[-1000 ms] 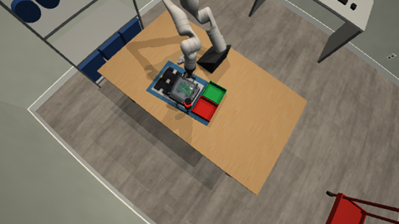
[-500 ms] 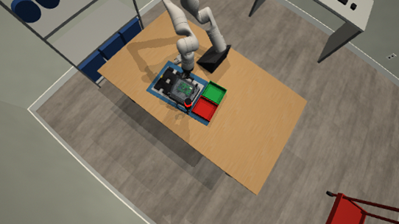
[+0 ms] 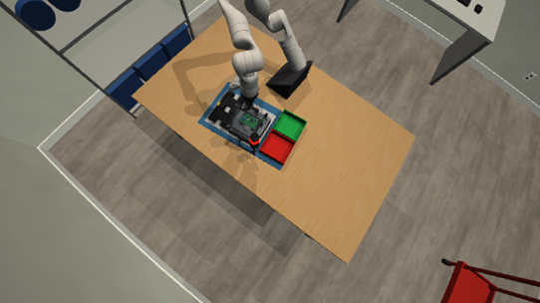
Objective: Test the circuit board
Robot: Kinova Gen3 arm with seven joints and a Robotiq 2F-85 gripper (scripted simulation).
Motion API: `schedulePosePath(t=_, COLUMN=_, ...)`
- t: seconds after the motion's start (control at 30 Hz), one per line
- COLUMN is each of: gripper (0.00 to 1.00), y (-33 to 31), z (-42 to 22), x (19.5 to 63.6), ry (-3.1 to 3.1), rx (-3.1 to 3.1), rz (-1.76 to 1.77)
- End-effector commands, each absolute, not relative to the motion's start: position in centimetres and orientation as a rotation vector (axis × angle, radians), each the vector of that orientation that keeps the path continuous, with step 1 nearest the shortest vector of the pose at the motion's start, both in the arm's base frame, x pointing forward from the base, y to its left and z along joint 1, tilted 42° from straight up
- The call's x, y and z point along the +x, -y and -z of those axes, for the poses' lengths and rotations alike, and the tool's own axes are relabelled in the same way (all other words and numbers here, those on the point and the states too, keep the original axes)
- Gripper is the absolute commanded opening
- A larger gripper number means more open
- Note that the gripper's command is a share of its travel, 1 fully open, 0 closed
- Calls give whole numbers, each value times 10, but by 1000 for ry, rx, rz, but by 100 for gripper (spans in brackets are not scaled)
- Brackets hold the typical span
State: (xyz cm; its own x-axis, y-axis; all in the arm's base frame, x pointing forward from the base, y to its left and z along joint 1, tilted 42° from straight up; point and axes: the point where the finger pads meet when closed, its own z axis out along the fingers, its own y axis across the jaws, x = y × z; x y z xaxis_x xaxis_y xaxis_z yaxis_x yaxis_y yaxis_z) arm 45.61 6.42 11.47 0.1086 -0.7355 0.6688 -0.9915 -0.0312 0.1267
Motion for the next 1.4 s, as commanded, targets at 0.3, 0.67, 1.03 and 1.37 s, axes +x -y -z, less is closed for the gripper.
schedulePosePath(t=0.3, gripper=0, y=-74, z=-119, x=499, ry=1697, rx=1839, rz=-611)
schedulePosePath(t=0.67, gripper=0, y=-78, z=-120, x=527, ry=1697, rx=1839, rz=-611)
schedulePosePath(t=1.03, gripper=0, y=-80, z=-119, x=546, ry=1697, rx=1839, rz=-611)
schedulePosePath(t=1.37, gripper=0, y=-80, z=-117, x=558, ry=1697, rx=1839, rz=-611)
